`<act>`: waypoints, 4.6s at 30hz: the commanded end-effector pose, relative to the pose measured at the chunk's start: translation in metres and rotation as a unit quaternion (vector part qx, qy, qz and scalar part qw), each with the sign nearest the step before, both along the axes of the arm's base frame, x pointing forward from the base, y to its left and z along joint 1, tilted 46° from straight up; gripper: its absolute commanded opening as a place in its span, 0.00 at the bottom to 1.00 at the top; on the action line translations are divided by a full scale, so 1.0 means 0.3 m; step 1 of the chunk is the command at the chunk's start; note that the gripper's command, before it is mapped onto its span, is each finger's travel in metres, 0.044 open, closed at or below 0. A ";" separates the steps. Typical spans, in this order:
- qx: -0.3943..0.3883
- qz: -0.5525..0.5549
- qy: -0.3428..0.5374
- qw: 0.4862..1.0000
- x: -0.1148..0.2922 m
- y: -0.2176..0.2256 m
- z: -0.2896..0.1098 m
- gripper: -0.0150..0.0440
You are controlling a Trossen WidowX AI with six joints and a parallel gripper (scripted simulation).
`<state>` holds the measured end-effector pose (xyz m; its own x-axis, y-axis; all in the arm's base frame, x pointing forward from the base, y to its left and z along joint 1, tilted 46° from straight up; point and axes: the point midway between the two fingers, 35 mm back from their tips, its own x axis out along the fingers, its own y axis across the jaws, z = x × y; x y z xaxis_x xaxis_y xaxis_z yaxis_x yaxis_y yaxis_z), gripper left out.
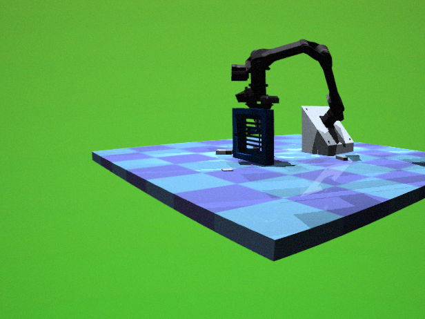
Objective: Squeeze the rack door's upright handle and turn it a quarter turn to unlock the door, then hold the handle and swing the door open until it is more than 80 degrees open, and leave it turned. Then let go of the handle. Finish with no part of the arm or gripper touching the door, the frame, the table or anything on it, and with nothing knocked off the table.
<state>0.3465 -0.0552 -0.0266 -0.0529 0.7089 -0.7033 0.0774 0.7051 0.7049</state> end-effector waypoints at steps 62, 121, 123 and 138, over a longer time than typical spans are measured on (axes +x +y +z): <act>-0.042 -0.576 0.583 0.572 -0.002 0.007 -0.002 0.29; 0.003 0.012 -0.011 1.000 -0.002 0.007 -0.002 0.75; 0.005 0.046 -0.047 0.998 -0.002 0.007 -0.002 0.75; 0.024 0.297 -0.301 0.906 -0.002 0.007 -0.002 0.75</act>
<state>0.3451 -0.0540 -0.0274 -0.0558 0.7097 -0.7023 -0.5826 0.5481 0.6002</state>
